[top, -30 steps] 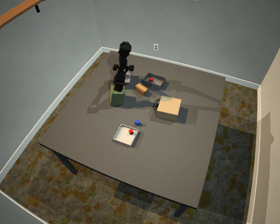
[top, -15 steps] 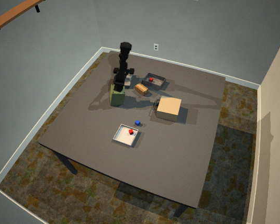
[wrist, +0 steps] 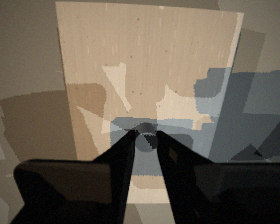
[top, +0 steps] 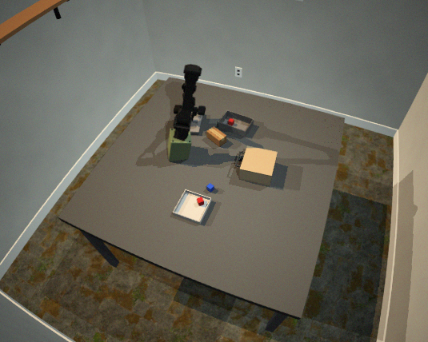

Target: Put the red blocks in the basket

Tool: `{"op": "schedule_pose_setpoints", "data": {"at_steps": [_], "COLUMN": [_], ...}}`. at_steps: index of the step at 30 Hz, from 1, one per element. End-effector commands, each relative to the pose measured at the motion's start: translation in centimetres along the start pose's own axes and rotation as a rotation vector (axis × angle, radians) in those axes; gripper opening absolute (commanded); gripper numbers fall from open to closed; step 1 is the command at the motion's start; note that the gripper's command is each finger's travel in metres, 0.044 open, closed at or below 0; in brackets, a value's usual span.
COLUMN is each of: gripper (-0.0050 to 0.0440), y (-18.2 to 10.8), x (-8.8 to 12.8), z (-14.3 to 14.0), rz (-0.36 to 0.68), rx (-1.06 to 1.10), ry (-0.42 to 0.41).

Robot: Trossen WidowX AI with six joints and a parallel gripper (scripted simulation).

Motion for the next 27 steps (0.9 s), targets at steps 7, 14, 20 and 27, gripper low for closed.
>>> {"op": "schedule_pose_setpoints", "data": {"at_steps": [7,14,20,27], "gripper": [0.0000,0.0440,0.0440,0.0440], "y": [0.0,0.0,0.0,0.0], "x": [-0.7,-0.7,1.3,4.7], "z": [0.0,0.0,0.0,0.0], "rz": [0.003,0.003,0.003,0.003], "rx": [0.003,0.003,0.003,0.003], "ry": [0.001,0.001,0.001,0.001]}}
Point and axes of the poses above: the point midway between the two fingers, 35 mm back from their tips, its own x axis back along the fingers, its own z axis across the jaws, y = z × x, the point moved 8 cm from there along x, back along the fingers, and after that the axes turned 14 degrees about -x, right-handed, at the moved point
